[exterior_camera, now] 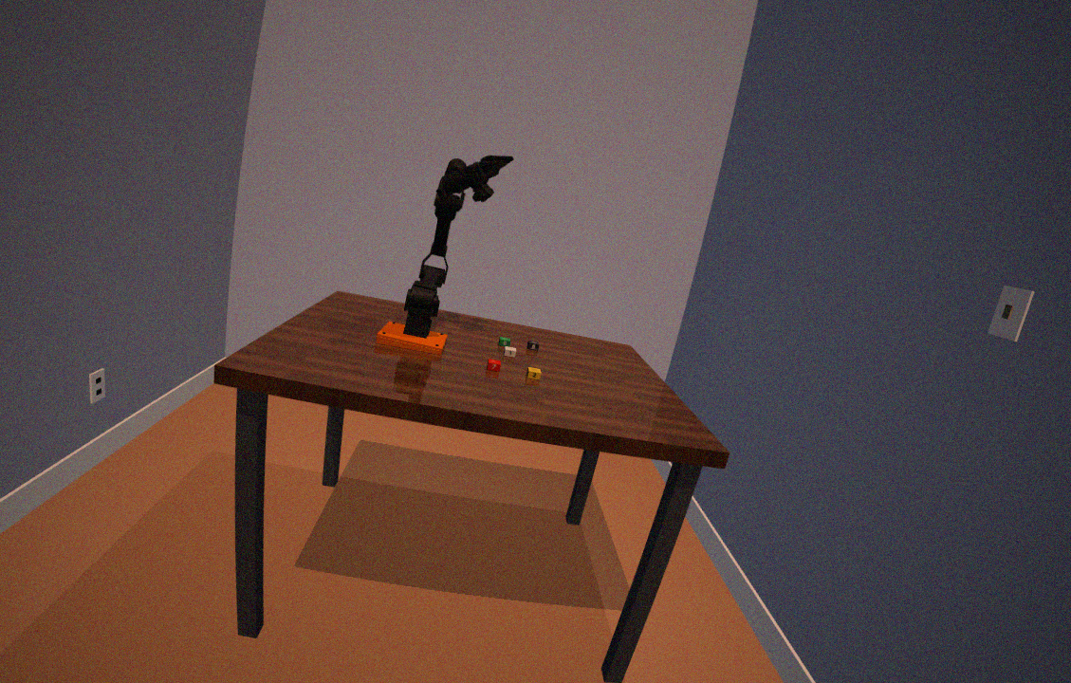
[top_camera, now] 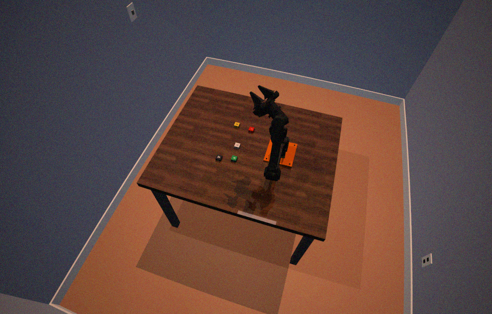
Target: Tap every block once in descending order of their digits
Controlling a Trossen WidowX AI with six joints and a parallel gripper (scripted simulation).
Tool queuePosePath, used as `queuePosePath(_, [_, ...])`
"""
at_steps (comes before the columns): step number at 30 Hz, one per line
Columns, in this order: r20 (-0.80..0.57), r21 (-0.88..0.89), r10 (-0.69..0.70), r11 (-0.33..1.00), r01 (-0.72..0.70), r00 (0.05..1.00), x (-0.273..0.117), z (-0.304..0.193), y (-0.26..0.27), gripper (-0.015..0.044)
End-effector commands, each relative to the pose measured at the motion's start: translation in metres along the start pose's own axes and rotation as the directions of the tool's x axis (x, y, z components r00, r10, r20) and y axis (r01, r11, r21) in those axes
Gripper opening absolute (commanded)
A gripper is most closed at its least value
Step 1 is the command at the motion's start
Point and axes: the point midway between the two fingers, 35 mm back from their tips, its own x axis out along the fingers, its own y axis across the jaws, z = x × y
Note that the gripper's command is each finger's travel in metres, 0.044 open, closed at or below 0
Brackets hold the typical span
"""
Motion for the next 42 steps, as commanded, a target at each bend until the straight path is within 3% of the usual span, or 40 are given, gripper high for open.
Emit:
queuePosePath(1, [0.000,0.022,0.006,1.000,-0.006,1.000,0.001,-0.001,0.003,0.0400])
queuePosePath(4, [0.026,0.324,0.103,0.940,-0.106,0.994,0.015,-0.012,0.052,0.0400])
queuePosePath(8, [0.119,0.636,0.231,0.729,-0.252,0.966,0.033,-0.006,0.116,0.0400])
queuePosePath(14, [0.393,0.854,0.396,0.178,-0.489,0.830,0.054,0.049,0.208,0.0400])
queuePosePath(20, [0.709,0.702,0.448,-0.373,-0.607,0.545,0.051,0.139,0.266,0.0400])
queuePosePath(25, [0.900,0.424,0.403,-0.714,-0.558,0.168,0.023,0.221,0.285,0.0400])
queuePosePath(28, [0.930,0.266,0.352,-0.843,-0.467,-0.107,-0.004,0.265,0.286,0.0400])
queuePosePath(32, [0.846,0.146,0.296,-0.929,-0.340,-0.443,-0.043,0.302,0.278,0.0400])
queuePosePath(34, [0.829,0.139,0.291,-0.935,-0.328,-0.478,-0.048,0.306,0.277,0.0400])
queuePosePath(42, [0.829,0.139,0.291,-0.935,-0.328,-0.478,-0.048,0.306,0.277,0.0400])
